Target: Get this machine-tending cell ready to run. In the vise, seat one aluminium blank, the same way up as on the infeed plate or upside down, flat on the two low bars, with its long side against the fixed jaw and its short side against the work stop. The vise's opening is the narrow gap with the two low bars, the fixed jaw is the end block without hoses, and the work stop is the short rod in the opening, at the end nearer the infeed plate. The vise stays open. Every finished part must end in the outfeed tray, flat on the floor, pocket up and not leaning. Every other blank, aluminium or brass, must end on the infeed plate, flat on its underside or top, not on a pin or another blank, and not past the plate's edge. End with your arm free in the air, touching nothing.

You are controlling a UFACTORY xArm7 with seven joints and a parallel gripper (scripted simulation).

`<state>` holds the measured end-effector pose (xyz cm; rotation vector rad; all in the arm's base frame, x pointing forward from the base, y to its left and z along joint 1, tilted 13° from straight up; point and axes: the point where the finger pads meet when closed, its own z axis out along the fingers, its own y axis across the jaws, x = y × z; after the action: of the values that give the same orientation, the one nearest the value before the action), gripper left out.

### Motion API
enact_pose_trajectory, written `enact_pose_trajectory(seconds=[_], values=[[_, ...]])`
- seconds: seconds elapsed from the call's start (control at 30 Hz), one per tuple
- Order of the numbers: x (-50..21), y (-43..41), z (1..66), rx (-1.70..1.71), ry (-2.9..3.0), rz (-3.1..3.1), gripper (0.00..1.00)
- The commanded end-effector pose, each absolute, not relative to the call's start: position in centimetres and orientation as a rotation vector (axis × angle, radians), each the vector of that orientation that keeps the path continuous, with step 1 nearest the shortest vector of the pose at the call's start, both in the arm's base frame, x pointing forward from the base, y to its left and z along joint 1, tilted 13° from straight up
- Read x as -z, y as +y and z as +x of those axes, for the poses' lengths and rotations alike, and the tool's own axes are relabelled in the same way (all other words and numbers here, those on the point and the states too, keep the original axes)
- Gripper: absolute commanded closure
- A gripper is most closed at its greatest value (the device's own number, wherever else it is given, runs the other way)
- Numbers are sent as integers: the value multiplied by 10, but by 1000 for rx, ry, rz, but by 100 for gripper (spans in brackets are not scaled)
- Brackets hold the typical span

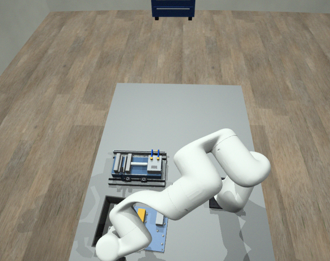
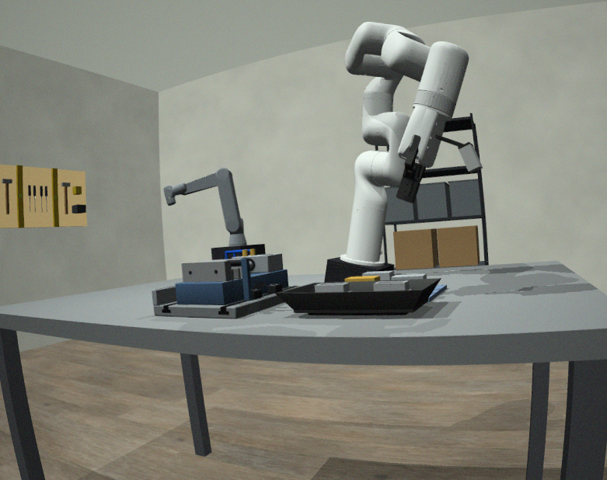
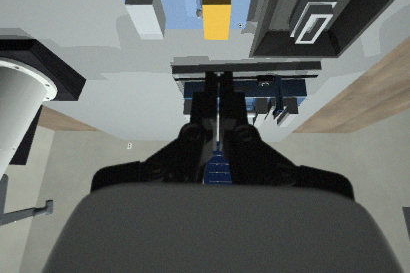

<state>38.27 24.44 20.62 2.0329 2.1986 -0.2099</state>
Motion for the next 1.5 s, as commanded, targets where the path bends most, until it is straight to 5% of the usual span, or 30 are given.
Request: enact_pose_trajectory(seconds=[0.0,0.6,0.63,1.47], values=[[-206,244,380,203,2231,2048,100],[-205,235,385,-263,2454,2208,100],[-205,235,385,-263,2454,2208,31],[-205,235,385,-263,2454,2208,31]])
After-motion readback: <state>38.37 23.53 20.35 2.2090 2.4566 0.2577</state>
